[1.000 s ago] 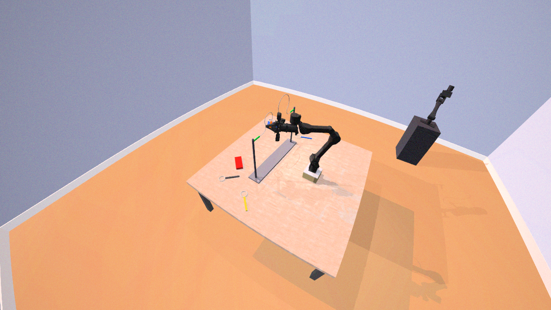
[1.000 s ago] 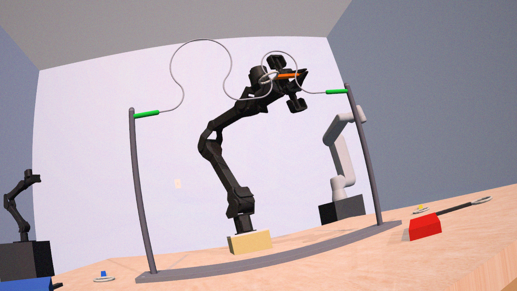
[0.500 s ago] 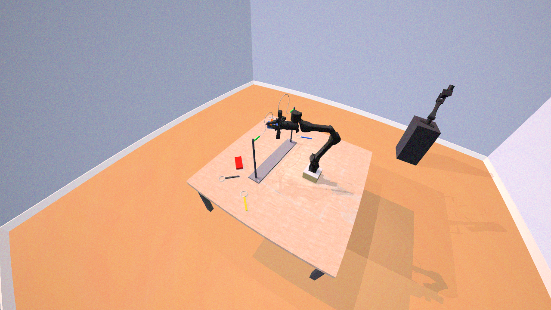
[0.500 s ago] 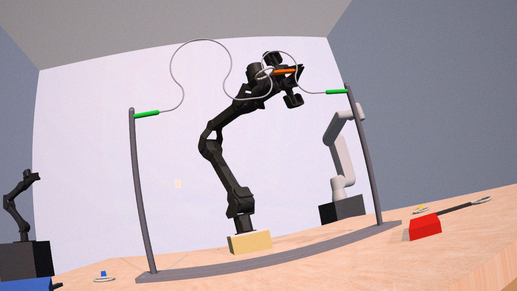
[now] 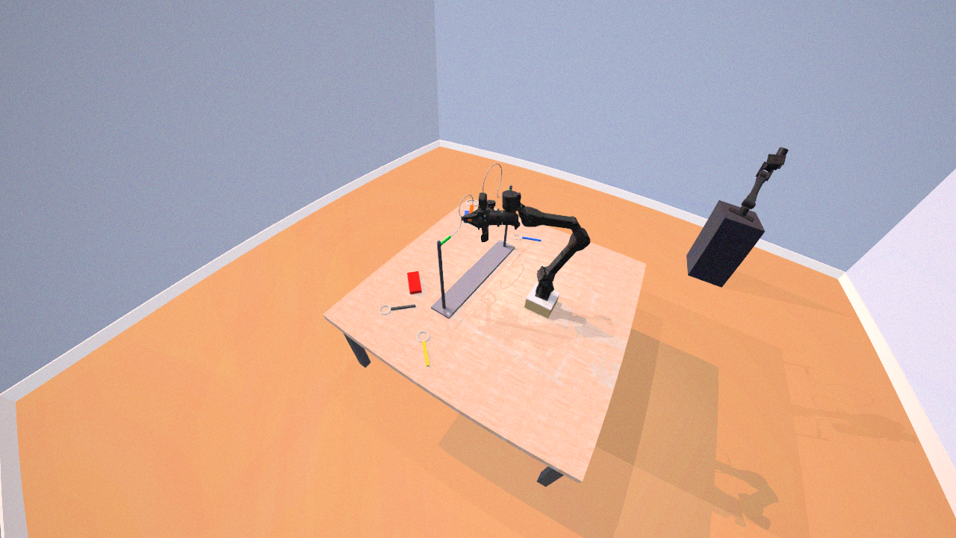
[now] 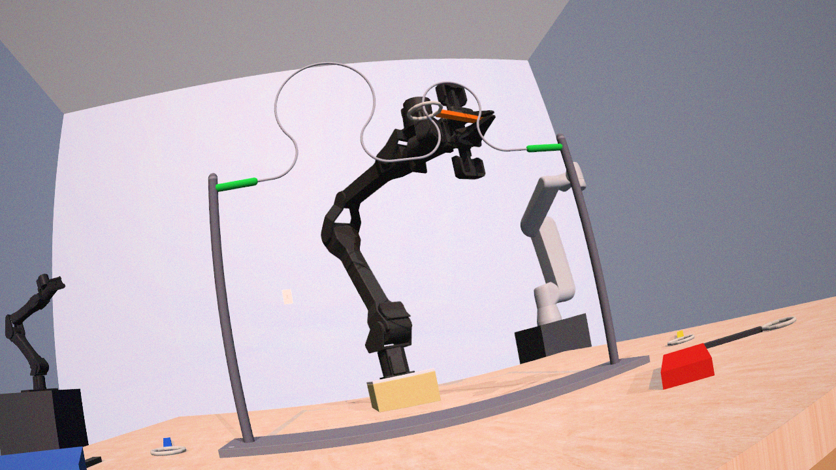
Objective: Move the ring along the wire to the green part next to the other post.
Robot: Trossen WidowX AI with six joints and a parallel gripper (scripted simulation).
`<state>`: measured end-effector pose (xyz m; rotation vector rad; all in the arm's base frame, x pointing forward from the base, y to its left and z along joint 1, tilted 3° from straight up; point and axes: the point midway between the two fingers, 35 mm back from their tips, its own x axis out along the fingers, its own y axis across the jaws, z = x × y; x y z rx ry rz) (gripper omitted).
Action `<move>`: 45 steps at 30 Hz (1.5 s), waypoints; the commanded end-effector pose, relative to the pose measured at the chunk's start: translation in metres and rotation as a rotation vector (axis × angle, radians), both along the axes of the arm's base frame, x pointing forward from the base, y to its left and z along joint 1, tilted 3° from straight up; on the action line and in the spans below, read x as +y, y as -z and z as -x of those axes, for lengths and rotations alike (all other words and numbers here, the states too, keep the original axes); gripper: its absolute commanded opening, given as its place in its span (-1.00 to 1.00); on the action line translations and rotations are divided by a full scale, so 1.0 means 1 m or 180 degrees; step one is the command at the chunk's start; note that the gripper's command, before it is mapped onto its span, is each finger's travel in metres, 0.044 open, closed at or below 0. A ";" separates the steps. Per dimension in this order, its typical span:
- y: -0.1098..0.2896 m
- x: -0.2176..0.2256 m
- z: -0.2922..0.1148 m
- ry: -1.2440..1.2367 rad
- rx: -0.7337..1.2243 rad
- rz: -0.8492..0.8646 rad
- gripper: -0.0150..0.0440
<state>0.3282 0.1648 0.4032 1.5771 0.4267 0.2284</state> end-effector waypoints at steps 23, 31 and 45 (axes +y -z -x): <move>0.033 -0.008 0.001 -0.0022 0.0155 0.1733 -1.00; 0.043 -0.014 0.002 -0.0030 0.0209 0.2266 -1.00; 0.057 -0.028 0.004 -0.0044 0.0304 0.3199 -1.00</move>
